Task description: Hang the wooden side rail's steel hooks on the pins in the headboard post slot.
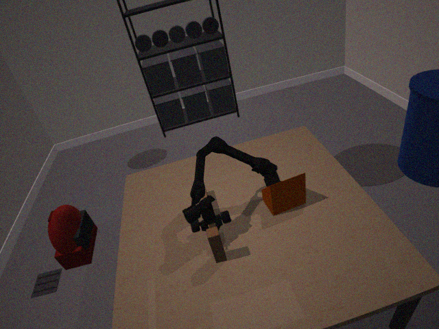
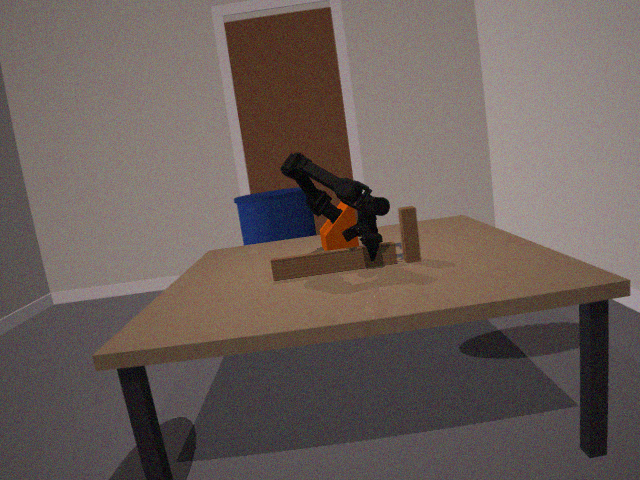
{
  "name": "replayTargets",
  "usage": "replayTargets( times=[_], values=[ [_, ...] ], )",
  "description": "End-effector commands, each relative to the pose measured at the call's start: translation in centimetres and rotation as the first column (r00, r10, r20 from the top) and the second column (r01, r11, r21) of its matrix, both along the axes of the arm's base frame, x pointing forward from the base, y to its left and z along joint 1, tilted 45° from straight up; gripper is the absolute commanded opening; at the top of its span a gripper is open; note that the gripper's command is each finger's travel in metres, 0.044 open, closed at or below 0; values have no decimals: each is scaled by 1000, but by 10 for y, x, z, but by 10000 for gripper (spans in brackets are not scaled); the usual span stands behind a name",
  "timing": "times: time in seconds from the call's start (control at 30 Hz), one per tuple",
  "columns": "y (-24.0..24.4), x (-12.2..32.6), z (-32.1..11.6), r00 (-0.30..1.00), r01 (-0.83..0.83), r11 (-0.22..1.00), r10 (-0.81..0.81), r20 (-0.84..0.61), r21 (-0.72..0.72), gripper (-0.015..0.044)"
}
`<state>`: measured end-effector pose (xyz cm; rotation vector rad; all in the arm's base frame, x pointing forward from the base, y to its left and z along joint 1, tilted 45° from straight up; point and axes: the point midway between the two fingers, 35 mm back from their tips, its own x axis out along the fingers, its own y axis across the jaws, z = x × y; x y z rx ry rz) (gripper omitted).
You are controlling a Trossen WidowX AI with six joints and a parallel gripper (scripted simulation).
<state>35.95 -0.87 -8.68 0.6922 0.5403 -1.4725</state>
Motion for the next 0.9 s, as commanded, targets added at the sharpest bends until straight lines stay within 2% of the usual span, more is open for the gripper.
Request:
replayTargets(
  times=[0.0, 0.87],
  values=[
    [1, 0, 1, 1000, 4, 1000, -4, 3, -1, 0],
    [4, -1, 4, 1000, 4, 1000, -4, 3, 0, 0]
  ],
)
